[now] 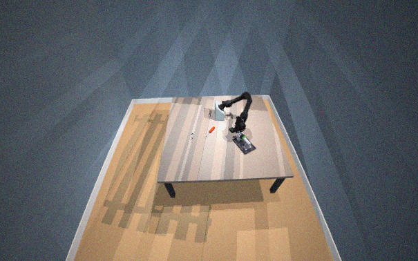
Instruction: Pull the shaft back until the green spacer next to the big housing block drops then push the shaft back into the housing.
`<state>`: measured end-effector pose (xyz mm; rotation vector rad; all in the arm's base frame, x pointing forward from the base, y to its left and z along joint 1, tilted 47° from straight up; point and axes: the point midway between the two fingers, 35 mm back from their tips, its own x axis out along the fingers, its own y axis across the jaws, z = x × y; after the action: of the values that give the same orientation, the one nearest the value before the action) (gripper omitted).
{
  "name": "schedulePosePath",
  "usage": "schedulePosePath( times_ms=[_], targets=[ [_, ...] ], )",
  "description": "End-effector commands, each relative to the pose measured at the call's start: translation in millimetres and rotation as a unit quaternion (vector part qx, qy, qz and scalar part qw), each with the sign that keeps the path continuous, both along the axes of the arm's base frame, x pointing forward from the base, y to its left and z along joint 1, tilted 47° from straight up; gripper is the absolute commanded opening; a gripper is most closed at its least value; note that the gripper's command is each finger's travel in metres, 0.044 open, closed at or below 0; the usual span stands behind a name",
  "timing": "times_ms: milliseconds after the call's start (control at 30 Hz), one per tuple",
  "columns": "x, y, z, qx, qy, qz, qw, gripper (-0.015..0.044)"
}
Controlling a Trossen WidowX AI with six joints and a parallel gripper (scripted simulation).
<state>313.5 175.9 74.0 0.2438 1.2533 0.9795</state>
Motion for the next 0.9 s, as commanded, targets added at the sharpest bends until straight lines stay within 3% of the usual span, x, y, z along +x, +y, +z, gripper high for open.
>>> schedulePosePath(
  times_ms=[0, 867],
  targets=[
    [-1.5, -0.3, -0.6, 0.0, 0.001, 0.001, 1.0, 0.0],
    [-3.5, -1.1, -1.4, 0.0, 0.001, 0.001, 1.0, 0.0]
  ],
)
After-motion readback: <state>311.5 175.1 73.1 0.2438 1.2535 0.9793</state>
